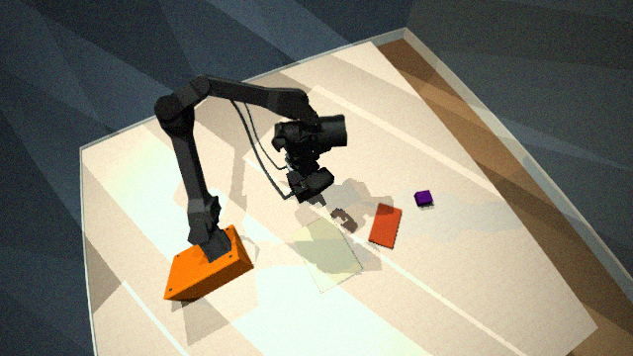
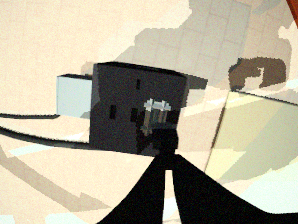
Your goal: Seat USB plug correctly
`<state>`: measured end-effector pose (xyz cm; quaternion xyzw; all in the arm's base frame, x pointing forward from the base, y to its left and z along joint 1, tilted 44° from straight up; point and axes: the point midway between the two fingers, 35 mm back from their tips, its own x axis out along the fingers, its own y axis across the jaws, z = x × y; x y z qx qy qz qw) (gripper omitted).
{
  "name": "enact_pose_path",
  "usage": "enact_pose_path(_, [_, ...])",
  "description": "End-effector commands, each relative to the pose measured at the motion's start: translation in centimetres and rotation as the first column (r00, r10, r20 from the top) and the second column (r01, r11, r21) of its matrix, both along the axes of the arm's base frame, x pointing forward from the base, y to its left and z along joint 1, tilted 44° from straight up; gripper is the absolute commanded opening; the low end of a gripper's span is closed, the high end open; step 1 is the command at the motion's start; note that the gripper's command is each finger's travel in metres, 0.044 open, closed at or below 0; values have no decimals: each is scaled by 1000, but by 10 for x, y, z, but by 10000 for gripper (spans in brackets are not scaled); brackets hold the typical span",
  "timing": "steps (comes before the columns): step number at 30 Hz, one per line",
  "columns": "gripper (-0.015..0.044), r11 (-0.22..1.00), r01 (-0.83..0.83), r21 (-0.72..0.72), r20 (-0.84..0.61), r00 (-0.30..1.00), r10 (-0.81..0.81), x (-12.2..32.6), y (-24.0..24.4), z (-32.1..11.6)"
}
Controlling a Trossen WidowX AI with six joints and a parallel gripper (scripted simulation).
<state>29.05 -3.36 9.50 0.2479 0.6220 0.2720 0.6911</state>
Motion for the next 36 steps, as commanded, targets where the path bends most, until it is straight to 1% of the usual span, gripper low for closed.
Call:
enact_pose_path(1, [0, 997, 71, 5, -67, 995, -71, 0, 0, 0])
enact_pose_path(9, [0, 975, 222, 0, -209, 954, -217, 0, 0, 0])
enact_pose_path(18, [0, 924, 382, -31, -361, 857, -367, 0, 0, 0])
enact_pose_path(27, [0, 847, 524, -88, -496, 714, -494, 0, 0, 0])
enact_pose_path(36, [0, 749, 641, -168, -607, 531, -591, 0, 0, 0])
